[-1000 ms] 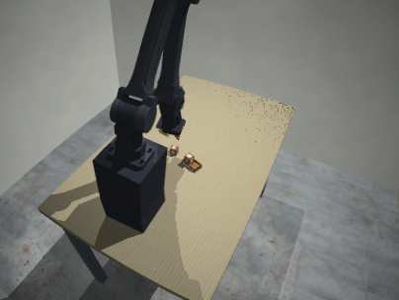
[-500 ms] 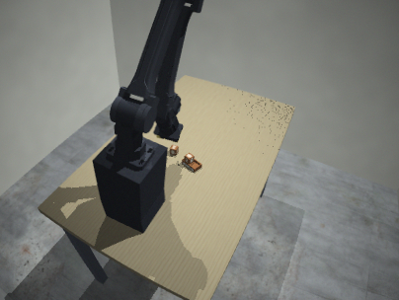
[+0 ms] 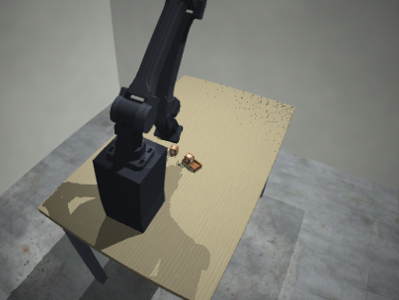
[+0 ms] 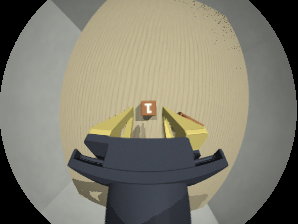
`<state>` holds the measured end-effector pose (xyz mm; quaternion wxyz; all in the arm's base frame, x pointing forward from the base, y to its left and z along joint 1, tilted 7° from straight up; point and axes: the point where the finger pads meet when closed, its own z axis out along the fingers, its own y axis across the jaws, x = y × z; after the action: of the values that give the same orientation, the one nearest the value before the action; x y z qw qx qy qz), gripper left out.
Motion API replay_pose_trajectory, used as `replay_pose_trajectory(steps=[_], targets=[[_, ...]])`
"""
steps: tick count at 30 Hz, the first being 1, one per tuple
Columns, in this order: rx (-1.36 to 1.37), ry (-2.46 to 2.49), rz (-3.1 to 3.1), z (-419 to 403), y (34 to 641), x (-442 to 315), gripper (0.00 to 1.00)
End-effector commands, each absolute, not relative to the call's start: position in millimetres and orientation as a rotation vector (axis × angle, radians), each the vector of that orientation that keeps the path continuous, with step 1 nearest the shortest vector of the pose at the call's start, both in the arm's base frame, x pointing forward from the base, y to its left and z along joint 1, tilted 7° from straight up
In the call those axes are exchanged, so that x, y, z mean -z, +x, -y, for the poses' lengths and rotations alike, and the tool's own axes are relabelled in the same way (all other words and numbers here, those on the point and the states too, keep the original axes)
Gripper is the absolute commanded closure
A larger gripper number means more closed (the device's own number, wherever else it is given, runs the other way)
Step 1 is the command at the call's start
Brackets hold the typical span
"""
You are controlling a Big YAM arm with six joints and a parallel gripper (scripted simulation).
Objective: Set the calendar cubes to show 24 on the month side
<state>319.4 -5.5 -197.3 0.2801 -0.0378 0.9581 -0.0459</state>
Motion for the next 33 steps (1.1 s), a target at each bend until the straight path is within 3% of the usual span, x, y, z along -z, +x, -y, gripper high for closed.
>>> replay_pose_trajectory(steps=[1, 33], targets=[[0.127, -0.117, -2.516, 8, 314, 193, 0.56], [0.118, -0.131, -2.370, 7, 309, 186, 0.56]])
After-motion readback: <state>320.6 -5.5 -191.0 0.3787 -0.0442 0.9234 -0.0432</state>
